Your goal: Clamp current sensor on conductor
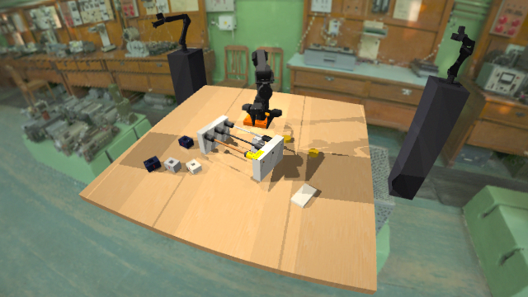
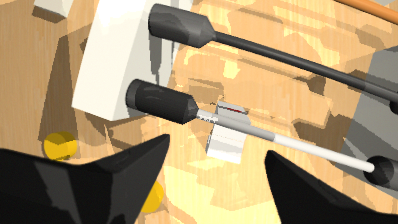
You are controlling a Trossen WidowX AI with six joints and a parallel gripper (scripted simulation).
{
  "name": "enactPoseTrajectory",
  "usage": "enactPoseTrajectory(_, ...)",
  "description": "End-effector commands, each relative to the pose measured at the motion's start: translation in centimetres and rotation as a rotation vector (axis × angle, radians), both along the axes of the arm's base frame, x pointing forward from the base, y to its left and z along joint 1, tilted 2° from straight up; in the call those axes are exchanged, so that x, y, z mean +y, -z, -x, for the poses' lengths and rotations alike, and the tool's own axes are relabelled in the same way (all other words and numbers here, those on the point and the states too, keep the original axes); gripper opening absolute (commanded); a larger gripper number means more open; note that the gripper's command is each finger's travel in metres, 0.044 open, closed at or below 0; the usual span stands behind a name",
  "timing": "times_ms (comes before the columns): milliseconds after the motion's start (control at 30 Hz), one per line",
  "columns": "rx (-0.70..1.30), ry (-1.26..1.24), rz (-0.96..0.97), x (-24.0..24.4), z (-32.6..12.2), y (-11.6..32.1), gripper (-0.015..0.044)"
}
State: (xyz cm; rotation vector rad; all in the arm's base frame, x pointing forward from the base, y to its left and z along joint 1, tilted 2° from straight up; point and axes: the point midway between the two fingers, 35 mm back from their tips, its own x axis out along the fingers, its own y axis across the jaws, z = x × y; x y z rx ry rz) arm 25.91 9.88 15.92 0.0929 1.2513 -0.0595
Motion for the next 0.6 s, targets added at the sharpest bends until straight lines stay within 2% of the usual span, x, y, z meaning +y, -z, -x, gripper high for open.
enactPoseTrajectory(0, 0.017, 0.1, 0.008, -1.3, 3.1, 2.3, 0.0329)
enactPoseTrajectory(567, 0.017, 0.1, 0.008, -1.3, 2.4, 3.9, 0.0329)
